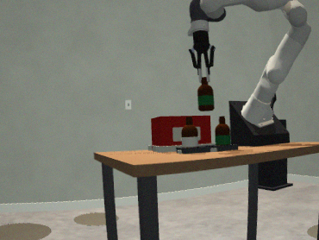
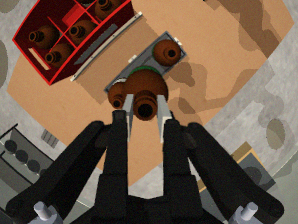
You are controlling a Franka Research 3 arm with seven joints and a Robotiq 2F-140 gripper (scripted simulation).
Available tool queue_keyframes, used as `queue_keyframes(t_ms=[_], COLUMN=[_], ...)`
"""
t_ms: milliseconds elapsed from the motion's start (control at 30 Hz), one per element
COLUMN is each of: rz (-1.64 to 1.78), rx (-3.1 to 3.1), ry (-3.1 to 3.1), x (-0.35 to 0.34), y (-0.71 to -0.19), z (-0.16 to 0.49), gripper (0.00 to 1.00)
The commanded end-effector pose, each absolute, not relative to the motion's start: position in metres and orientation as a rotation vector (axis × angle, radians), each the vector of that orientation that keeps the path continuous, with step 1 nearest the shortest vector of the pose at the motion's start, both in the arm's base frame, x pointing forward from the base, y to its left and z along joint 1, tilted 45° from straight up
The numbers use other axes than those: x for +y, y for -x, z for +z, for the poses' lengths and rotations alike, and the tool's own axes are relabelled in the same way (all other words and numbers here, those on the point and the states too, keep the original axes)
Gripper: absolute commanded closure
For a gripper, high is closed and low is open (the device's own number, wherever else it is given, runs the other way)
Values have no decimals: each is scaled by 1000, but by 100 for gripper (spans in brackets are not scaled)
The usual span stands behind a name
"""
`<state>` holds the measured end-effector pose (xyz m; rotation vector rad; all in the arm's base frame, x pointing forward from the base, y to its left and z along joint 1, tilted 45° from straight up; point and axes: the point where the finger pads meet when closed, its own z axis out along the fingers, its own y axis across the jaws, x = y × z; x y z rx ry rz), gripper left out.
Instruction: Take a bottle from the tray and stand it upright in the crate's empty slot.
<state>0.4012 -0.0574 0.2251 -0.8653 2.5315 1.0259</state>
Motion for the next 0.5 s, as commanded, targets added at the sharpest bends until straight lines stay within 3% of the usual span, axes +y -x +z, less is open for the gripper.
queue_keyframes(t_ms=[0,467], rz=[1020,1020], rx=[2536,2536], ry=[856,856], x=[-61,-63], y=[-401,-401], z=[226,224], gripper=[100,100])
